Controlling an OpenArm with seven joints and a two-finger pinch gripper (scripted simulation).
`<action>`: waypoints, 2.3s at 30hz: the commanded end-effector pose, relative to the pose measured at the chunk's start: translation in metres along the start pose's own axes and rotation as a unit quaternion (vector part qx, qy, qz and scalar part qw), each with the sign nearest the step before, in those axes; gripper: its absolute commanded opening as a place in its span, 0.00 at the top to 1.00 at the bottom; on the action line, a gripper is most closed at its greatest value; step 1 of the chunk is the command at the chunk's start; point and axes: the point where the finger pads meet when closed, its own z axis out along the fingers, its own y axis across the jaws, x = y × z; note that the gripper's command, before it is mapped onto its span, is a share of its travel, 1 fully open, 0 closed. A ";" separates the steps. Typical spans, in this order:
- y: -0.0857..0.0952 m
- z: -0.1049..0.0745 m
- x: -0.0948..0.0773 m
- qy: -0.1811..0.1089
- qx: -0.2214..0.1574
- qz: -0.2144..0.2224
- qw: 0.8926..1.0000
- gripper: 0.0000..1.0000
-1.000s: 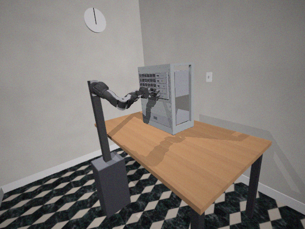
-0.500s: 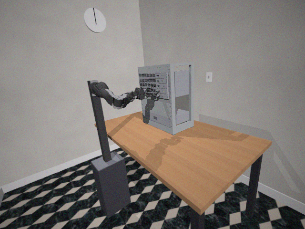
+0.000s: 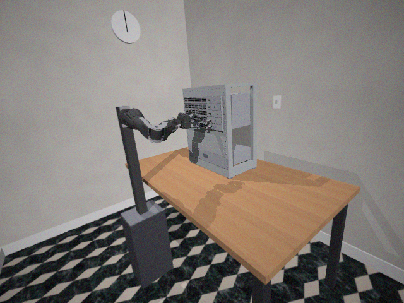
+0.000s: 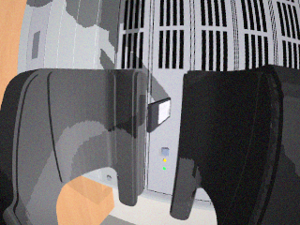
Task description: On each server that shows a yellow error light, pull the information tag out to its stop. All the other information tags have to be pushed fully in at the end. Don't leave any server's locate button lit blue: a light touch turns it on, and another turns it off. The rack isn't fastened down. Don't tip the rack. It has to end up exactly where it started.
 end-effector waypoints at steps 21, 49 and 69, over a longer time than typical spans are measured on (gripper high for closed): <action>0.072 0.001 -0.003 -0.004 0.006 0.001 1.000 0.90; 0.068 0.001 -0.001 -0.004 0.006 0.001 1.000 0.90; 0.069 0.001 -0.001 -0.004 0.006 0.001 1.000 0.90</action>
